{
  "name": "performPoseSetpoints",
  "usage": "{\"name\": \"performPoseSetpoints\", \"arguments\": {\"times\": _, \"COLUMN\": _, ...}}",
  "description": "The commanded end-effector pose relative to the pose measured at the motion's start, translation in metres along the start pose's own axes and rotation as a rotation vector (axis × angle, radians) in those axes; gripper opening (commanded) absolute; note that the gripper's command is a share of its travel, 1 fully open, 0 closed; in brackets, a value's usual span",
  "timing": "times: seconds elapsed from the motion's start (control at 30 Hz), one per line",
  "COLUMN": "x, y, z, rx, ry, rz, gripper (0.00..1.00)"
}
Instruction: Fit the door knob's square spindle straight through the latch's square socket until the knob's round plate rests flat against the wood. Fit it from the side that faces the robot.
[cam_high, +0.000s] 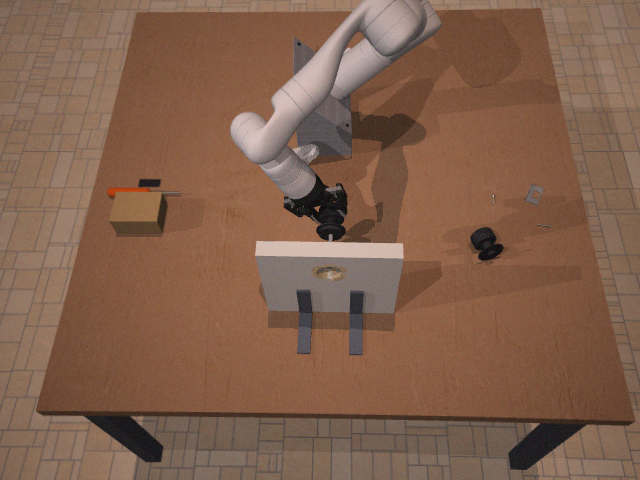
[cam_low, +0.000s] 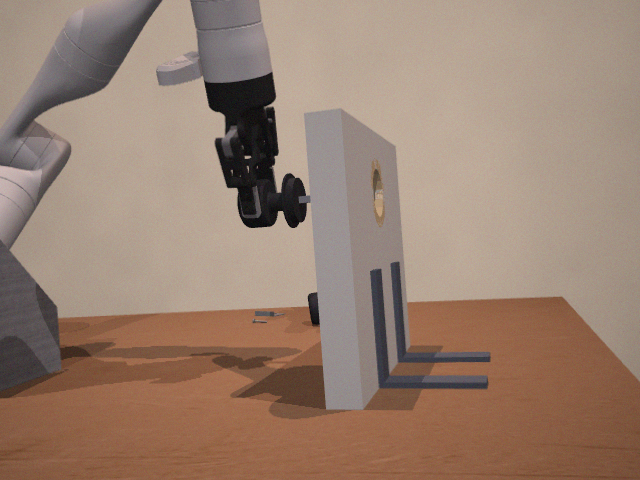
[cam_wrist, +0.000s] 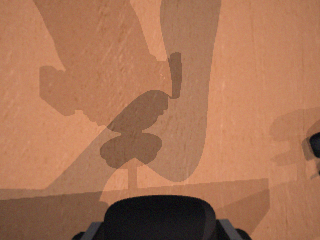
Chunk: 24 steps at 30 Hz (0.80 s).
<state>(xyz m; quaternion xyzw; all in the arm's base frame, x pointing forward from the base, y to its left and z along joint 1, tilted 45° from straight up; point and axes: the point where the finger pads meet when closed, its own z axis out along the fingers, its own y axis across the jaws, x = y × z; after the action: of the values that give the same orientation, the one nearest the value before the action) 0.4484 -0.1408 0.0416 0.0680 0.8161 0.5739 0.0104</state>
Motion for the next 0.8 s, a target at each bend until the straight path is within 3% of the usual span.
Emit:
{"name": "performPoseSetpoints", "arguments": {"times": 0.0, "x": -0.0003, "y": 0.0002, "z": -0.001, "rx": 0.001, "ry": -0.002, "rz": -0.001, "gripper": 0.63}}
{"name": "performPoseSetpoints", "arguments": {"times": 0.77, "x": -0.0052, "y": 0.0002, "z": -0.0014, "rx": 0.001, "ry": -0.002, "rz": -0.001, "gripper": 0.63}}
